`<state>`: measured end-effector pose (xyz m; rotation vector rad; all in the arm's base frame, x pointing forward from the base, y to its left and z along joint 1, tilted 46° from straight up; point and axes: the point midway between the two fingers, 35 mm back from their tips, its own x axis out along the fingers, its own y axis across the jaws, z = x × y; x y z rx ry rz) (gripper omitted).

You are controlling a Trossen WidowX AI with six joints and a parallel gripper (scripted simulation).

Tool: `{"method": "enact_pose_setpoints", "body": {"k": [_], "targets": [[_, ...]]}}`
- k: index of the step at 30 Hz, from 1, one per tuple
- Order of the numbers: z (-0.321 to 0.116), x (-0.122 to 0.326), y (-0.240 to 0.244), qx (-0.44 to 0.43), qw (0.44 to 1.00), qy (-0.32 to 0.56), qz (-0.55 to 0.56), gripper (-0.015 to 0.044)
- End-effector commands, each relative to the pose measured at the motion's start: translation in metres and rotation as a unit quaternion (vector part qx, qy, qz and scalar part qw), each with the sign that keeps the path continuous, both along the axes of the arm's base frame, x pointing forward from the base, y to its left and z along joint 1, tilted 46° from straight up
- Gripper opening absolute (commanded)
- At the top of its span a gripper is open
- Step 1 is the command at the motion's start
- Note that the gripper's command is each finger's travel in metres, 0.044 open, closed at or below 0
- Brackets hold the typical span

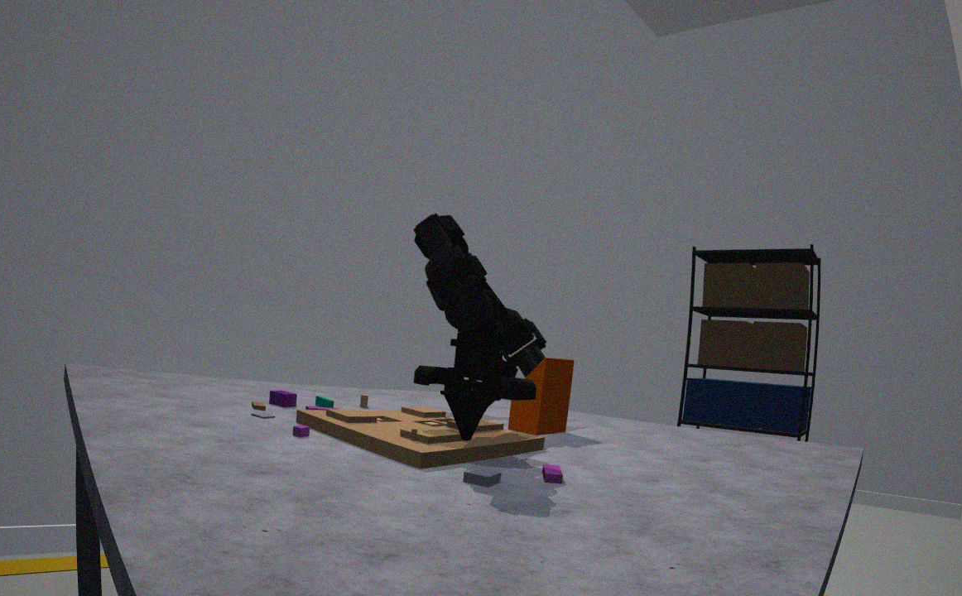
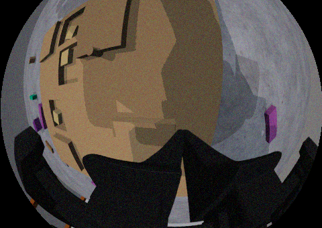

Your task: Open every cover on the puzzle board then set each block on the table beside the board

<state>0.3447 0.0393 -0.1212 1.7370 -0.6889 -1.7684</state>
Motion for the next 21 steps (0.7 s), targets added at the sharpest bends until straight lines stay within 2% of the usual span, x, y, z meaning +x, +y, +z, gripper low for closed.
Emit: {"method": "enact_pose_setpoints", "body": {"k": [1, 21], "targets": [[0.005, -0.002, -0.006, -0.003, 1.0, 0.001, 0.0, 0.0], [0.019, -0.004, -0.022, -0.003, 1.0, 0.002, 0.0, 0.0]]}}
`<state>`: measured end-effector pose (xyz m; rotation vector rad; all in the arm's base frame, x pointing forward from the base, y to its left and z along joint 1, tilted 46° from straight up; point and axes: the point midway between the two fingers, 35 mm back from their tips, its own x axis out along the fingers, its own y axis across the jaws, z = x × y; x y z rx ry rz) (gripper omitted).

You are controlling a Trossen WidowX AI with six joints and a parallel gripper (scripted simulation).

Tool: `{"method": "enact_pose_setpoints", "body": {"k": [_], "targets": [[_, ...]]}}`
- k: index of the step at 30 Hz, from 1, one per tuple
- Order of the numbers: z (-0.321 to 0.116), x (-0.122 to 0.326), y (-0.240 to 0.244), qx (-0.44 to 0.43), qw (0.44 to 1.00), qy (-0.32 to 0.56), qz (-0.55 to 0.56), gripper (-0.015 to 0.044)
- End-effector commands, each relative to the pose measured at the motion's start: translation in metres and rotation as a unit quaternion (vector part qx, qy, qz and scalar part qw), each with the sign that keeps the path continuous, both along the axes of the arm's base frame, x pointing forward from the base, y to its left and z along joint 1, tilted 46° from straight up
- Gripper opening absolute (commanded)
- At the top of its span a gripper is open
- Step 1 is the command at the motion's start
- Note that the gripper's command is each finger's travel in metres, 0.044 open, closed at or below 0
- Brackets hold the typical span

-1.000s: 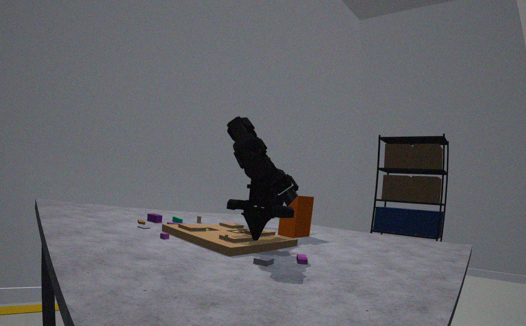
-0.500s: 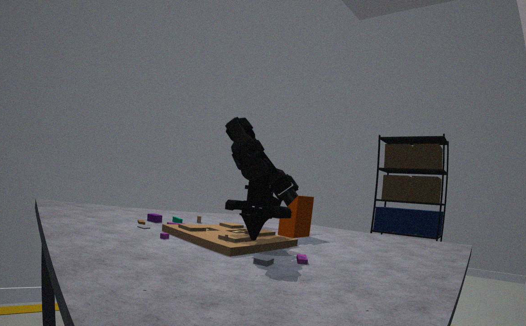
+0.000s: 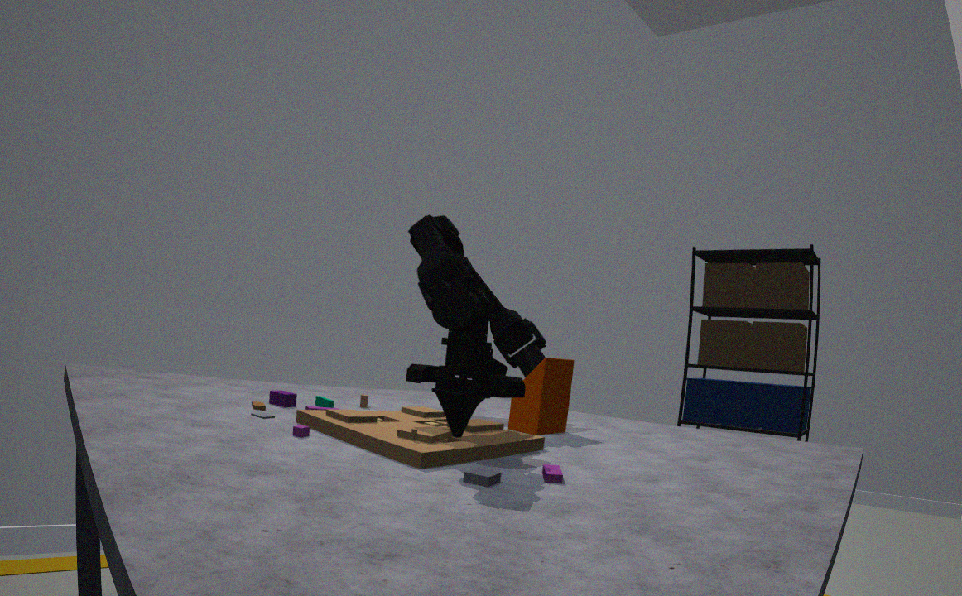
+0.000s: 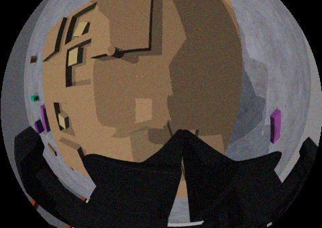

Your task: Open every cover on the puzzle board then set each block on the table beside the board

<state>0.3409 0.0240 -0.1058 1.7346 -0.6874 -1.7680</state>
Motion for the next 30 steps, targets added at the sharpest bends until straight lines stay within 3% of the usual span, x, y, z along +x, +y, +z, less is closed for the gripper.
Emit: {"method": "enact_pose_setpoints", "body": {"k": [1, 30], "targets": [[0.005, 0.0, -0.007, -0.003, 1.0, 0.001, -0.001, 0.0], [0.026, 0.005, -0.029, -0.004, 1.0, 0.001, -0.001, 0.0]]}}
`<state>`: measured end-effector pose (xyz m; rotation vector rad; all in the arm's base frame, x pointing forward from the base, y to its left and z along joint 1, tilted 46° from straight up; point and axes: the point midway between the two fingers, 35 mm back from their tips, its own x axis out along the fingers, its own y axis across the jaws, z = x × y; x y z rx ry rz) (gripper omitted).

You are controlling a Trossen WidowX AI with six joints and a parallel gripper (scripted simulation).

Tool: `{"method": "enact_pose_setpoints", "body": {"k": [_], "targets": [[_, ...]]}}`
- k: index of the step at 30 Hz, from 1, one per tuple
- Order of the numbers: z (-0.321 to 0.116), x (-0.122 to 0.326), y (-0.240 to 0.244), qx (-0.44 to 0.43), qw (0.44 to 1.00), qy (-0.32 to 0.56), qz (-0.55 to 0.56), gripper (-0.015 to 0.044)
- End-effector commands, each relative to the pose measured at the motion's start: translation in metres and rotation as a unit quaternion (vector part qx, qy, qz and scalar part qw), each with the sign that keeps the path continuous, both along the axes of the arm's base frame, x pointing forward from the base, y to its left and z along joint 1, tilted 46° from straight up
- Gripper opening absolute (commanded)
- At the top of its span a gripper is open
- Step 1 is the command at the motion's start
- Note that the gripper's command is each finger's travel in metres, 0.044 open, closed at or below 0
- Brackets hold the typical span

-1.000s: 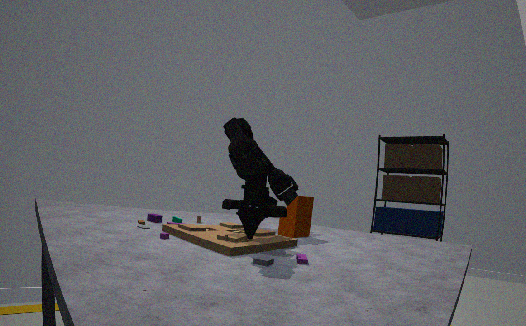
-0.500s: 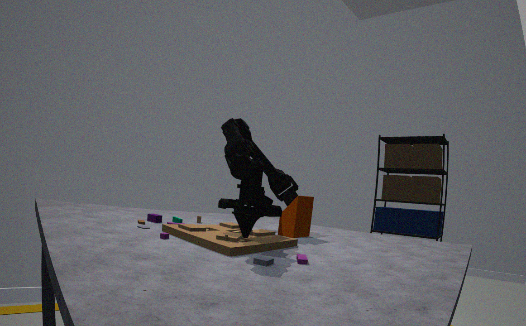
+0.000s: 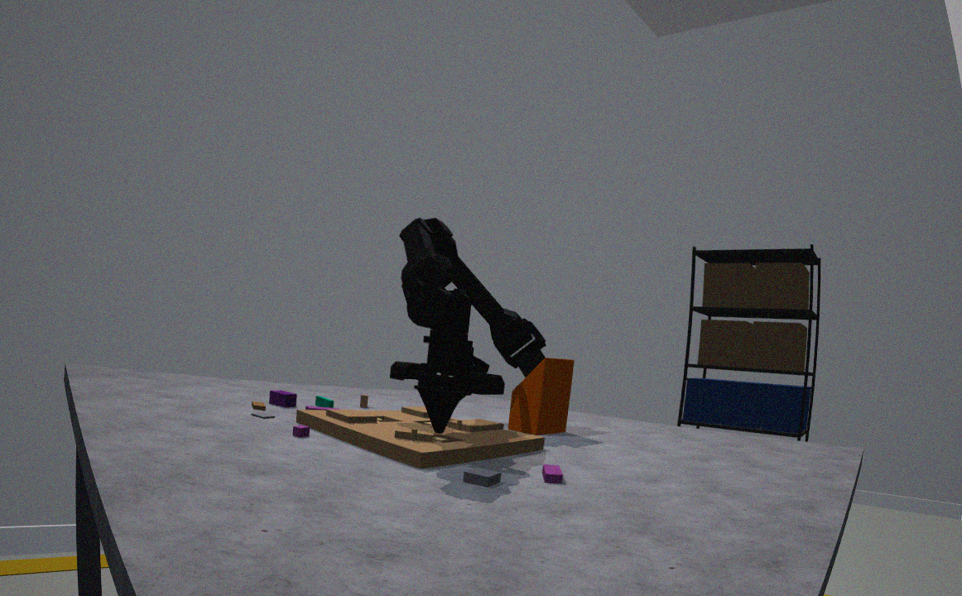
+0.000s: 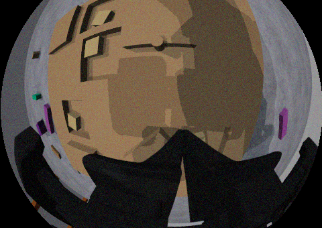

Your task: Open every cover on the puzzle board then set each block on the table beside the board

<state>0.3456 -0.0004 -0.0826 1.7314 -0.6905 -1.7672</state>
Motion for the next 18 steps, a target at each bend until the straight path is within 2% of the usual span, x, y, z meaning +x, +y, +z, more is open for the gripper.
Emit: {"method": "enact_pose_setpoints", "body": {"k": [1, 18], "targets": [[0.003, 0.001, -0.005, -0.002, 1.0, 0.0, 0.0, 0.0], [0.015, 0.011, -0.017, -0.003, 1.0, 0.0, 0.0, 0.0]]}}
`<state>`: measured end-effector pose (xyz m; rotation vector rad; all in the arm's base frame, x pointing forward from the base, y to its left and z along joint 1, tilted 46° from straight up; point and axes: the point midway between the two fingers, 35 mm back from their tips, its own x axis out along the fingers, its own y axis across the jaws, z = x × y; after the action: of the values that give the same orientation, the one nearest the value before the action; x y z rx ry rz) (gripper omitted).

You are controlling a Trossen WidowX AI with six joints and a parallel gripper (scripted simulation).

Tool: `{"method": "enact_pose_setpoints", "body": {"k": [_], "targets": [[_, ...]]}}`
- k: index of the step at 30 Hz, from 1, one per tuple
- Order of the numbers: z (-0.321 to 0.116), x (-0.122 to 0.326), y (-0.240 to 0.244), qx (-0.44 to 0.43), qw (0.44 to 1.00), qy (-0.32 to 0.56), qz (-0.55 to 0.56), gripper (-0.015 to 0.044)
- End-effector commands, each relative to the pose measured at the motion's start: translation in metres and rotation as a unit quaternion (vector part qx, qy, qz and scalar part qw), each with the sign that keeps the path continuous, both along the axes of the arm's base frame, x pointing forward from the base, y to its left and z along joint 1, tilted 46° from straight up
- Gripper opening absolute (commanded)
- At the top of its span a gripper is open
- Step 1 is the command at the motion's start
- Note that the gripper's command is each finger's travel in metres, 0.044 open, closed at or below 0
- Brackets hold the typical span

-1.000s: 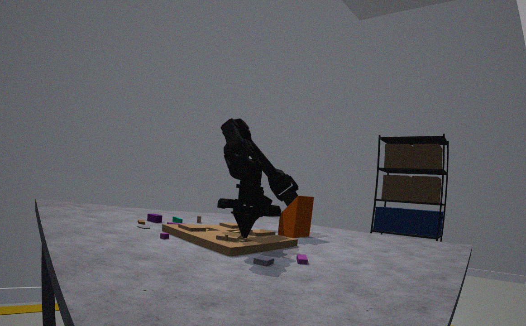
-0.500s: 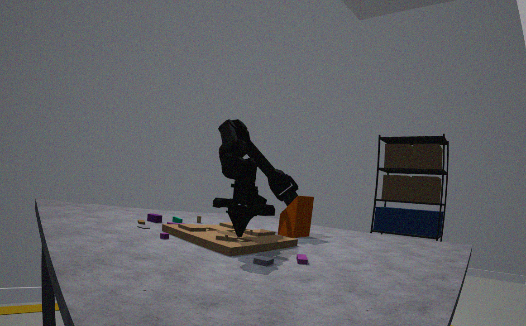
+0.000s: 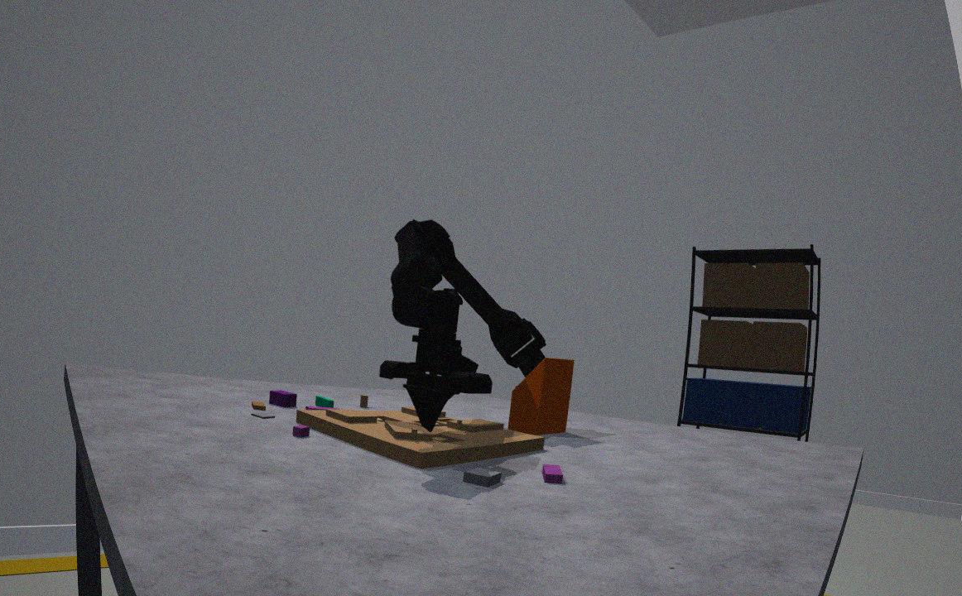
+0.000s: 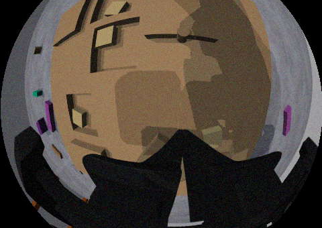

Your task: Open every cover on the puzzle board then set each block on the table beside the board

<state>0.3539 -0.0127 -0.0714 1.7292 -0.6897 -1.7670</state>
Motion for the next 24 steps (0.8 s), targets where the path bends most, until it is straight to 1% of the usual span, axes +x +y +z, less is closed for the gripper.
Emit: {"method": "enact_pose_setpoints", "body": {"k": [1, 24], "targets": [[0.004, 0.003, -0.005, -0.002, 1.0, 0.0, -0.001, 0.0], [0.016, 0.019, -0.016, -0.003, 1.0, -0.001, -0.001, 0.0]]}}
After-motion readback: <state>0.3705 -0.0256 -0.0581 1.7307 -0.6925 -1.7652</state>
